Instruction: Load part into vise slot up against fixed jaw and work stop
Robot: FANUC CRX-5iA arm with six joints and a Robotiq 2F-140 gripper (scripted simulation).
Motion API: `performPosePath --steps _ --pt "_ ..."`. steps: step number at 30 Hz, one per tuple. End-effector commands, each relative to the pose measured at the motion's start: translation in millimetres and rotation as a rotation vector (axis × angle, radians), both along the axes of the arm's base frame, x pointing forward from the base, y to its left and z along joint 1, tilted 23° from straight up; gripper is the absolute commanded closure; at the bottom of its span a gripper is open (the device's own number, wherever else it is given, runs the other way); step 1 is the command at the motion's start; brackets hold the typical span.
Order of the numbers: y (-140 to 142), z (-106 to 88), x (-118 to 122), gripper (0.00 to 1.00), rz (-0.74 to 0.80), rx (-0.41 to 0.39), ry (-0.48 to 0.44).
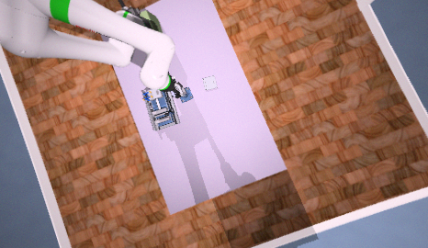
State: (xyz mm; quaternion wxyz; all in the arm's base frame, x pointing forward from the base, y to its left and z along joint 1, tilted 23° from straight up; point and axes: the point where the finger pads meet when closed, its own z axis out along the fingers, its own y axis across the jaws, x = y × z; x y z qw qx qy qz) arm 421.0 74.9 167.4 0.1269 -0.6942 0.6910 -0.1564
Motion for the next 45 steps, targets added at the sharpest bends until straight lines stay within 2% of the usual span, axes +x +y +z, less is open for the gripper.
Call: performPosePath --steps 1,23,45 --pt "0.1 0.2 0.1 1.00 0.000 0.000 0.000" --pt "0.5 8.7 -3.5 1.00 0.000 0.000 0.000" --pt "1.6 35.5 -15.0 1.00 0.000 0.000 0.000"
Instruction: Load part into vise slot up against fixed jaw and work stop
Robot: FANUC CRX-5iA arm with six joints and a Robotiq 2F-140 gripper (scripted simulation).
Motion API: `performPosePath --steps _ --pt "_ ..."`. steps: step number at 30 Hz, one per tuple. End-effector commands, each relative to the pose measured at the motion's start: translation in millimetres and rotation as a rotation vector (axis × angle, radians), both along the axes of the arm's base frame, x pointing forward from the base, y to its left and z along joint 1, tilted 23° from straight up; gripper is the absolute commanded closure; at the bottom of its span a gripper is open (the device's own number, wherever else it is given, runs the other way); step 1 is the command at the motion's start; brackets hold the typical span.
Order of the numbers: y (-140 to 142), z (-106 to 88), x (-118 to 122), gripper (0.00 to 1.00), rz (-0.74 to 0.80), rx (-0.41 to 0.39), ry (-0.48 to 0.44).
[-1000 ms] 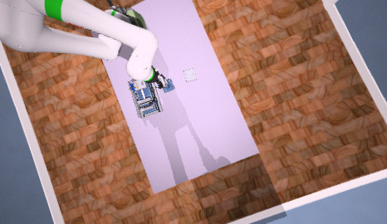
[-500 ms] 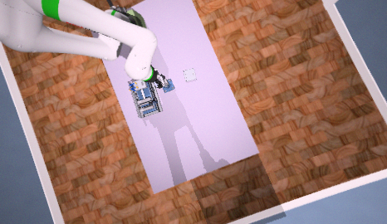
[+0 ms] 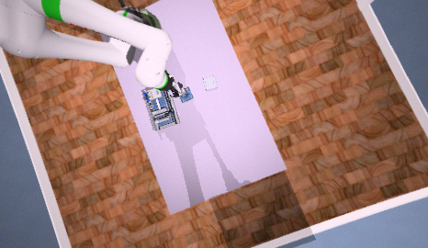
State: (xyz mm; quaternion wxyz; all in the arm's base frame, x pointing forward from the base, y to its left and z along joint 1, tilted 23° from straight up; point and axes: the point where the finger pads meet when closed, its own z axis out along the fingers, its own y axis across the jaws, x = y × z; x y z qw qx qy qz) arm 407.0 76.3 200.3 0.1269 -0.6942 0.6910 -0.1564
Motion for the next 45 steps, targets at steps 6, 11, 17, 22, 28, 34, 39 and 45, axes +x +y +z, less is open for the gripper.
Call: performPosePath --steps 6,11,17,22,28,34,39,45 --pt "0.5 8.7 -3.6 1.00 0.000 0.000 0.000" --pt "0.6 11.4 -4.7 1.00 0.000 0.000 0.000" --pt "0.7 13.1 -5.5 1.00 0.000 0.000 0.000" --pt "0.7 13.5 -5.7 1.00 0.000 0.000 0.000" --pt "0.6 13.6 -5.6 1.00 -0.001 0.001 0.000" --pt "-0.8 13.9 -4.8 1.00 -0.013 0.005 0.000" --pt "-4.3 14.6 -2.8 1.00 -0.046 0.019 0.001" --pt "-10.8 15.9 0.8 1.00 -0.104 0.042 0.003"
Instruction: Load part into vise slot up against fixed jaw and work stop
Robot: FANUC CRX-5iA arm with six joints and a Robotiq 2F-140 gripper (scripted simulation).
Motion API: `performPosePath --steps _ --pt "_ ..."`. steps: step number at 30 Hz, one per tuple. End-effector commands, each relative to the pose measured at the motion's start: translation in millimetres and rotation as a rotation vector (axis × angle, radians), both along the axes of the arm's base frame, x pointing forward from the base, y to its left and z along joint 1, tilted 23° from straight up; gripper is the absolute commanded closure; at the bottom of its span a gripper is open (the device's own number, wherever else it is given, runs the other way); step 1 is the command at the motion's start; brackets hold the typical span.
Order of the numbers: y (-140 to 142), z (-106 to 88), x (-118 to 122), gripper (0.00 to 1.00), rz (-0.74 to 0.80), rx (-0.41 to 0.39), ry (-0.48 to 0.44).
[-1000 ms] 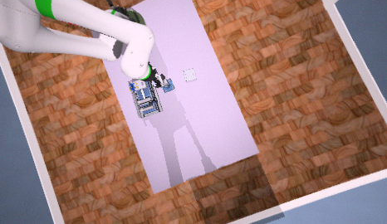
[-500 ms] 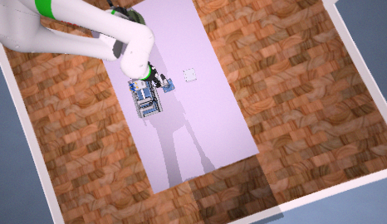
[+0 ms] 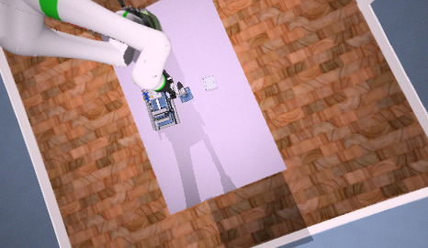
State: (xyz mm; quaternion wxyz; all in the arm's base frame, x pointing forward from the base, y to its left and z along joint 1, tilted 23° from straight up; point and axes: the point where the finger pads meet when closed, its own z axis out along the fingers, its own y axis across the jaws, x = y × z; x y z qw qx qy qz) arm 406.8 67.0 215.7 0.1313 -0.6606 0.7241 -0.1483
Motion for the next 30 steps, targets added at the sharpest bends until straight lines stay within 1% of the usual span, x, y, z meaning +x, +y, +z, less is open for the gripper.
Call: performPosePath --steps 1,8,16,18,30 --pt "-1.5 0.6 1.0 1.00 -0.015 0.006 0.000" --pt "-16.0 3.5 8.8 1.00 -0.142 0.058 0.003" --pt "-40.7 8.5 20.9 1.00 -0.345 0.140 0.004" --pt "-40.7 8.5 20.9 1.00 -0.345 0.140 0.004" --pt "-90.9 18.1 41.3 1.00 -0.718 0.294 -0.006"
